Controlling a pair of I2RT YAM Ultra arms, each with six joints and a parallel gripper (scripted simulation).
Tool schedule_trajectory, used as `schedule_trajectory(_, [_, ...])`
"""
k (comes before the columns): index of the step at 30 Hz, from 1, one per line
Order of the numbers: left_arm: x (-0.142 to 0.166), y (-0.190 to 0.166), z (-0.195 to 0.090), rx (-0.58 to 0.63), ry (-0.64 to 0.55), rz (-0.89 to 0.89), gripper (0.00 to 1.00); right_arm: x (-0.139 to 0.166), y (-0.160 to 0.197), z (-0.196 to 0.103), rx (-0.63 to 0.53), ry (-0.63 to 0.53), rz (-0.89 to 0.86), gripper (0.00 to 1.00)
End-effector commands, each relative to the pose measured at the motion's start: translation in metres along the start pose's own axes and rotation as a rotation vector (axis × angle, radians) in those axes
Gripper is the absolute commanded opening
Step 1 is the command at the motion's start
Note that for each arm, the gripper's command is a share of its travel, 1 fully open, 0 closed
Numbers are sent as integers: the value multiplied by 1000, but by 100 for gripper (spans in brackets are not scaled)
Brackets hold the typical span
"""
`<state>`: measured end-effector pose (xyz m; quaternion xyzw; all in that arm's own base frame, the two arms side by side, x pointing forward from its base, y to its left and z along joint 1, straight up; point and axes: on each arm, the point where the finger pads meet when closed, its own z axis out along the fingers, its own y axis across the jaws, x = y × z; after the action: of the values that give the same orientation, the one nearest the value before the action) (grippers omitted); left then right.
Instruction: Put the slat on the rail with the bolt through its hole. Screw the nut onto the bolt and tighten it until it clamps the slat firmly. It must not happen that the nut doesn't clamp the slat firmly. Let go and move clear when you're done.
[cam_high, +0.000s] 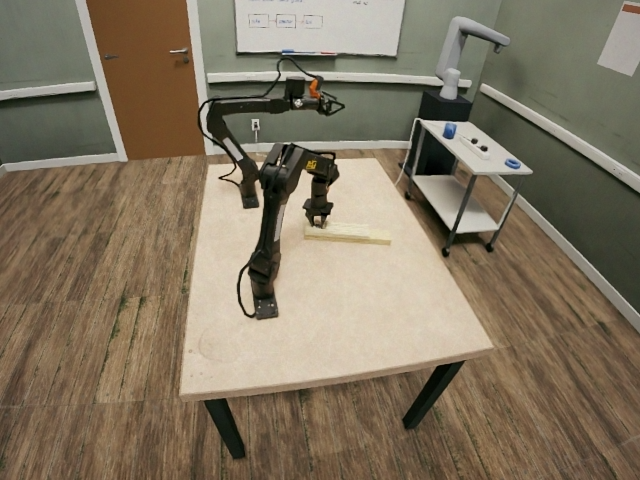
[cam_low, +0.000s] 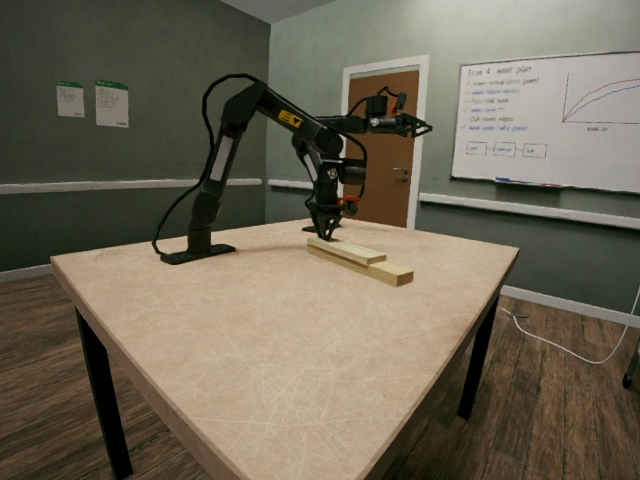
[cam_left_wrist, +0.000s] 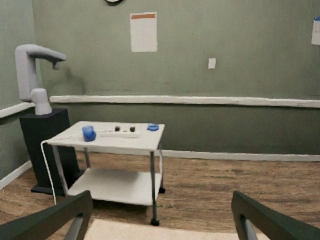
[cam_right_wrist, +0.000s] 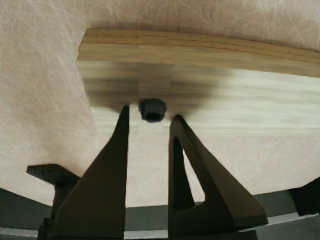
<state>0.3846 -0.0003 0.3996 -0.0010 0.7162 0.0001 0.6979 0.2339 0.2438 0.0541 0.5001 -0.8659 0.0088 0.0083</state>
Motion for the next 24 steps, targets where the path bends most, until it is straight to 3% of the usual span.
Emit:
schedule_trajectory(1, [-5, 0, -1, 0, -14, 0, 100, -10, 0, -15, 6, -34, -278, 34])
schedule_trajectory(14, [-5, 0, -1, 0, -14, 0, 100, -10, 0, -16, 19, -27, -862, 34])
schedule_trajectory(16, [-5, 0, -1, 0, -14, 0, 100, -10, 0, -16, 19, -27, -862, 34])
schedule_trajectory(18, [-5, 0, -1, 0, -14, 0, 100, -10, 0, -16, 23, -42, -1017, 34])
schedule_trajectory(24, [-5, 0, -1, 0, -14, 0, 100, -10, 0, -16, 24, -44, -1035, 34])
